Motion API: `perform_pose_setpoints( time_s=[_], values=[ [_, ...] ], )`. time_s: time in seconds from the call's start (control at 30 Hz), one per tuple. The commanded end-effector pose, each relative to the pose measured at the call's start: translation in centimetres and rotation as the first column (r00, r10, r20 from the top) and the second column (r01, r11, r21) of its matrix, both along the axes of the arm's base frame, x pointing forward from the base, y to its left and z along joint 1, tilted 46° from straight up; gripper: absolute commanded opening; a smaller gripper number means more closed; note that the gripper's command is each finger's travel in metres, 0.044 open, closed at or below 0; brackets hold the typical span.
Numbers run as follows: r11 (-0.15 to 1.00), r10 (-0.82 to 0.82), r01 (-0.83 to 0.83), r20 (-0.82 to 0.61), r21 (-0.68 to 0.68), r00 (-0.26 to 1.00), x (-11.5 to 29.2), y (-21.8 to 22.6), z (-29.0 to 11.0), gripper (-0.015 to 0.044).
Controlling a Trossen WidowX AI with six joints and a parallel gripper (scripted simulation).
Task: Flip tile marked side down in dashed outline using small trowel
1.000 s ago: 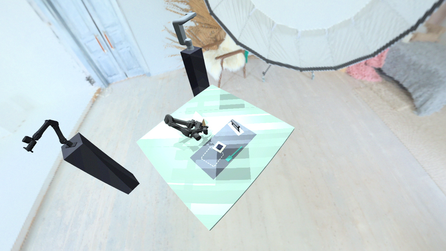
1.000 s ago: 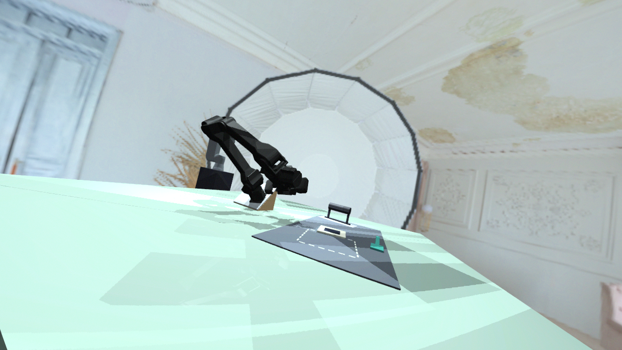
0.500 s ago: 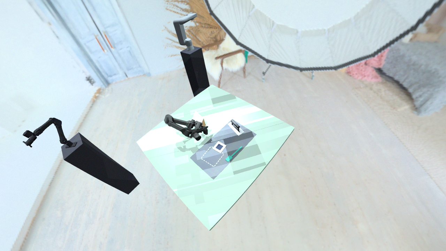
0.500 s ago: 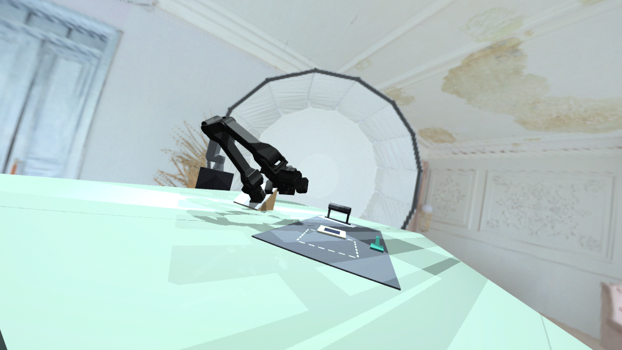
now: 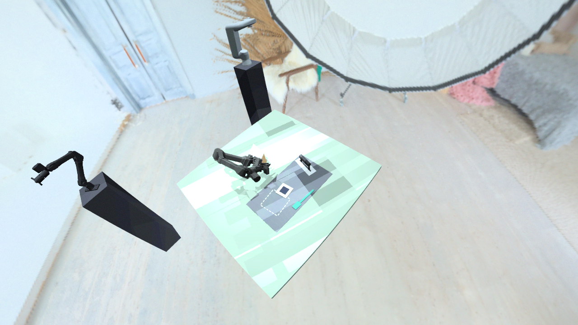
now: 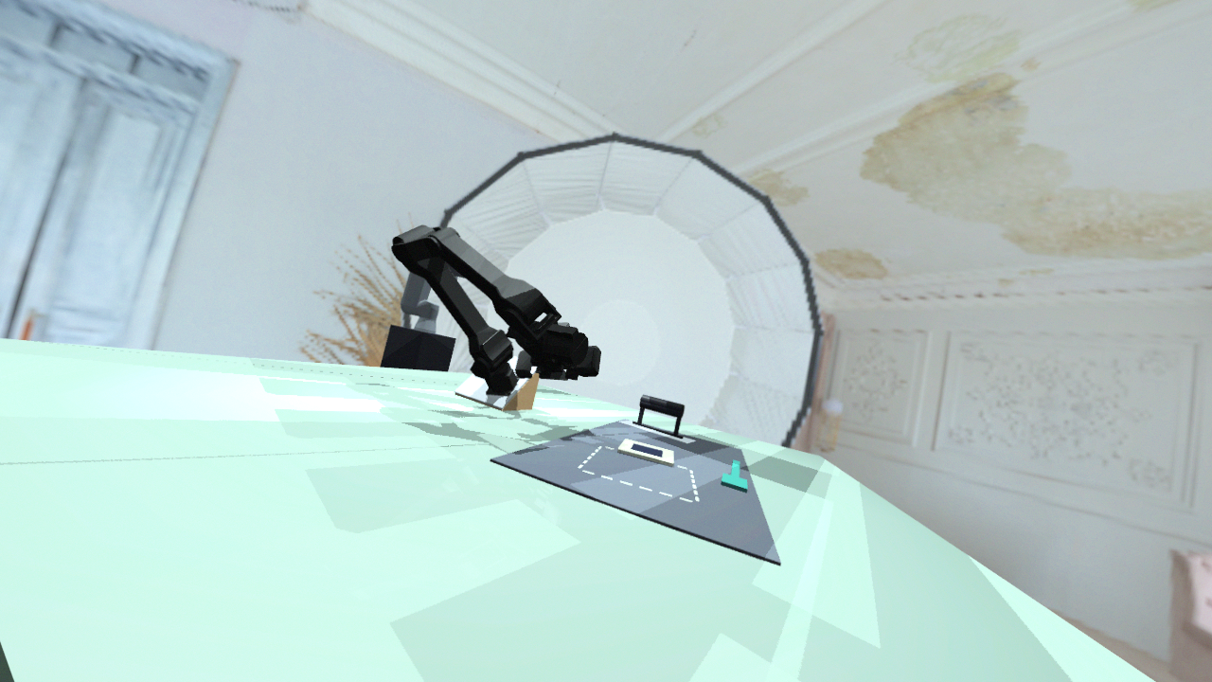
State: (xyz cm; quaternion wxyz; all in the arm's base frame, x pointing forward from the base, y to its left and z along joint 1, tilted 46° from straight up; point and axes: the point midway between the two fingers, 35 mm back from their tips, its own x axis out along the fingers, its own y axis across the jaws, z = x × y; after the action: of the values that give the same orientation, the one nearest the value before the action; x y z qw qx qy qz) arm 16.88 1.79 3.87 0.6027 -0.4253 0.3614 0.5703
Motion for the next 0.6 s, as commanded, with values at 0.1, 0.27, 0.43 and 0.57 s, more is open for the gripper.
perform_pose_setpoints(
  time_s=[0.1,0.27,0.43,0.57],
  values=[
    [1.0,0.0,0.0,0.0,0.0,1.0,0.0,0.0,0.0,0.01],
    [1.0,0.0,0.0,0.0,0.0,1.0,0.0,0.0,0.0,0.01],
    [1.0,0.0,0.0,0.0,0.0,1.0,0.0,0.0,0.0,0.0],
    [1.0,0.0,0.0,0.0,0.0,1.0,0.0,0.0,0.0,0.0]
  ],
)
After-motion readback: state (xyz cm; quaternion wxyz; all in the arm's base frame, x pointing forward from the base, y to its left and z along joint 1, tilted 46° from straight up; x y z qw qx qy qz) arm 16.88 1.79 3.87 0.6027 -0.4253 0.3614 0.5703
